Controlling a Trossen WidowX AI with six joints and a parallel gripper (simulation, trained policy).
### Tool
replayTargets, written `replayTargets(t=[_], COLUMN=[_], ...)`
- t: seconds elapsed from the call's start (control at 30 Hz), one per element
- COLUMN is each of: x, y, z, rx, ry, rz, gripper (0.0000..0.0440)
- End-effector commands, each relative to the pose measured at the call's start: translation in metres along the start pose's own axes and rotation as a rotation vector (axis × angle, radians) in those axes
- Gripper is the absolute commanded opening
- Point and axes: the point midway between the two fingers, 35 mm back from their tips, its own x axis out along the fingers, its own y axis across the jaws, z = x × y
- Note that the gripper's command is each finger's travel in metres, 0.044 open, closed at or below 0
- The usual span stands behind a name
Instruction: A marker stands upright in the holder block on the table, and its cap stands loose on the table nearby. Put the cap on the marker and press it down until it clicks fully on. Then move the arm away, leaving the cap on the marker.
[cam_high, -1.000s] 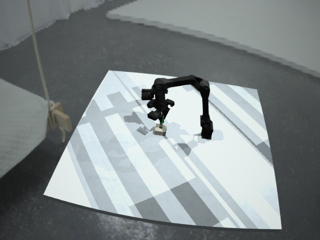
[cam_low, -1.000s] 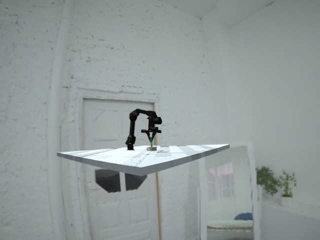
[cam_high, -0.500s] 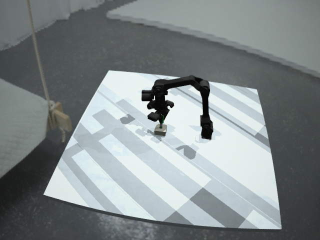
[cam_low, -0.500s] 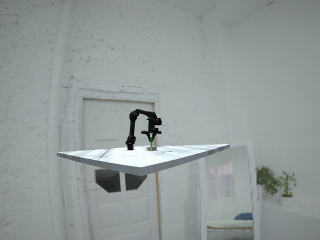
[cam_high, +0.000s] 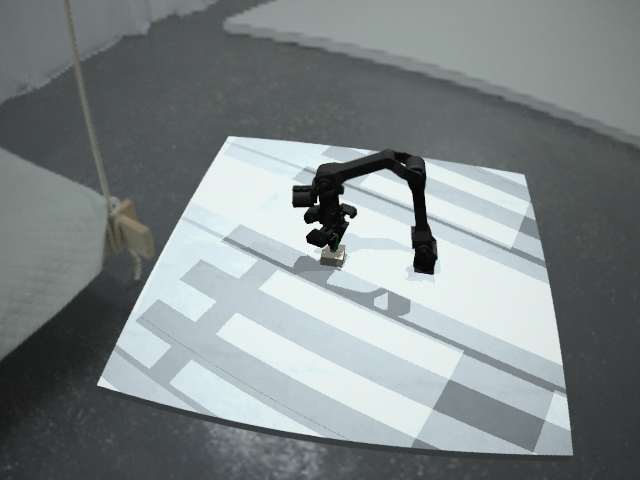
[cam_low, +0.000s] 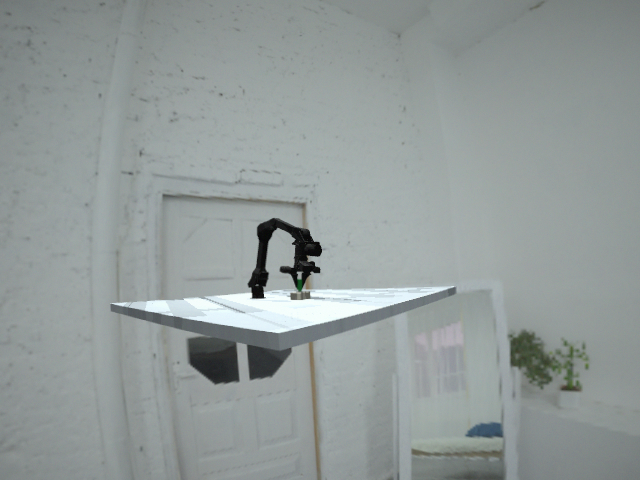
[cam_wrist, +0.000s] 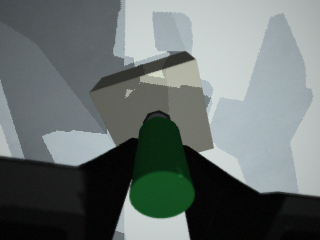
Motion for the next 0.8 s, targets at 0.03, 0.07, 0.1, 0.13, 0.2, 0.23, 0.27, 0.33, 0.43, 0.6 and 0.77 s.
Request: replayTargets(t=[0.03,0.07,0.1,0.13,0.2,0.23,0.27,0.33,0.43,0.6,0.77], x=[0.011,0.012,0.011,0.010,0.008,0.007,0.007,0.006,0.005,-0.001,-0.017], y=[-0.007,-0.007,-0.008,-0.009,-0.010,-0.010,-0.011,-0.011,-0.012,-0.010,-0.008], z=[-0.013,-0.014,-0.016,-0.018,-0.021,-0.022,-0.023,-0.025,-0.027,-0.026,-0.024], rx=[-0.010,-0.011,-0.014,-0.016,-0.021,-0.023,-0.025,-0.031,-0.039,-0.047,-0.051], ry=[0.063,0.066,0.072,0.076,0.080,0.080,0.080,0.078,0.070,0.036,-0.008], rz=[-0.032,-0.032,-0.033,-0.033,-0.030,-0.029,-0.027,-0.024,-0.019,0.004,0.031], gripper=[0.0147,0.0156,0.0170,0.0187,0.0233,0.0259,0.0285,0.0338,0.0413,0.0440,0.0440])
